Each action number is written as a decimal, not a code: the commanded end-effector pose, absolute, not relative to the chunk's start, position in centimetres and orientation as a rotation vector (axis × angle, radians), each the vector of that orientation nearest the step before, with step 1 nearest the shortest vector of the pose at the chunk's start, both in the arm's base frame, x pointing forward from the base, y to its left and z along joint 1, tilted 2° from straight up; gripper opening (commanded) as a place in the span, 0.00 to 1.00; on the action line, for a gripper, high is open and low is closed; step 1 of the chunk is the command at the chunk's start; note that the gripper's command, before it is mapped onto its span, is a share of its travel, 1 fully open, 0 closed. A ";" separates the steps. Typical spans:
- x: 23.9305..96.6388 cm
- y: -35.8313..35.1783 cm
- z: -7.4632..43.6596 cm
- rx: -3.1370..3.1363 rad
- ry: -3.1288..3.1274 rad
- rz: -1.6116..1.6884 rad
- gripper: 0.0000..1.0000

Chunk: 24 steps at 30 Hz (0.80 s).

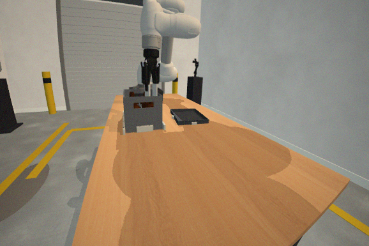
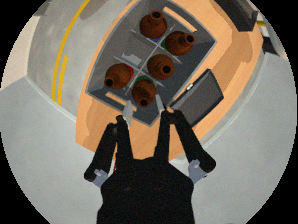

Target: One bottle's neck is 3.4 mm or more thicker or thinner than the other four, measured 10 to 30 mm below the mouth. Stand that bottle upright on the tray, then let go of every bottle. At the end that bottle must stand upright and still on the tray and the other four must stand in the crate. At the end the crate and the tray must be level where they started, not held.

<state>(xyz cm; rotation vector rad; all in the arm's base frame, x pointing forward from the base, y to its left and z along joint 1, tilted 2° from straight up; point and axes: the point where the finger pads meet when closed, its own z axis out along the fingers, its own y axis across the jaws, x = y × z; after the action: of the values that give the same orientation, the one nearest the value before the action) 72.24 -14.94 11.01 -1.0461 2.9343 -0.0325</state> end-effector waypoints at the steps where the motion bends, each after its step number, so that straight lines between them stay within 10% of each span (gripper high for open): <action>1: 72.1 -14.8 10.2 -1.043 2.939 -0.034 0.38; 24: 72.2 -14.8 8.8 -1.043 2.939 -0.034 0.38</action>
<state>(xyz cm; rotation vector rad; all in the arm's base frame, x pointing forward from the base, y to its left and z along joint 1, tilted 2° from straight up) 72.30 -14.96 9.19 -1.0460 2.9344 -0.0324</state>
